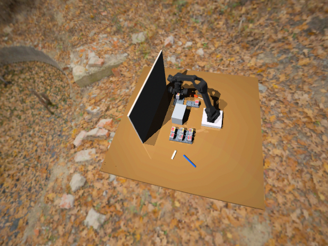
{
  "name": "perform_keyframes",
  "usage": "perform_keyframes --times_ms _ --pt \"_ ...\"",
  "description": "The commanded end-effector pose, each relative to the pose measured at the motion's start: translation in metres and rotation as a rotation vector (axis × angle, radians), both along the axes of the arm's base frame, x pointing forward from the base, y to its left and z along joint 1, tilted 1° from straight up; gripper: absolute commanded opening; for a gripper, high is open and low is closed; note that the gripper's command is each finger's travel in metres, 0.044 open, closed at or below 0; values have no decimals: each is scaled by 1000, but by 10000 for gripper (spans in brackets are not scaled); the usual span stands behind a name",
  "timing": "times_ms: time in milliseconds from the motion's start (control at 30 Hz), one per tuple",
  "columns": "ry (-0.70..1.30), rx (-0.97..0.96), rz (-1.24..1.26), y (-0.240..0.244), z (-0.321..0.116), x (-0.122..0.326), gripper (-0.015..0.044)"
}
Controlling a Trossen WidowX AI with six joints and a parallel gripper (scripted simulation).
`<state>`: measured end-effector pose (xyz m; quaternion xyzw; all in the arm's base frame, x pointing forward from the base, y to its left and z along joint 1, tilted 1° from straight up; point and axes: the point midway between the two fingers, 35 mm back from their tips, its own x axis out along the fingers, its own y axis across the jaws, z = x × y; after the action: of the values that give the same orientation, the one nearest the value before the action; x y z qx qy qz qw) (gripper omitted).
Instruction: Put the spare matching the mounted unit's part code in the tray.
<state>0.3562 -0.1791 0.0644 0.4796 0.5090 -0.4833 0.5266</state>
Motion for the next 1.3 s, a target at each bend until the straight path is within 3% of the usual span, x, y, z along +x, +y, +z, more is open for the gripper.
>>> perform_keyframes --times_ms 0,1267 --pt "4 5 0 1 -5 -1 0" --pt "4 5 0 3 -33 -6 0"
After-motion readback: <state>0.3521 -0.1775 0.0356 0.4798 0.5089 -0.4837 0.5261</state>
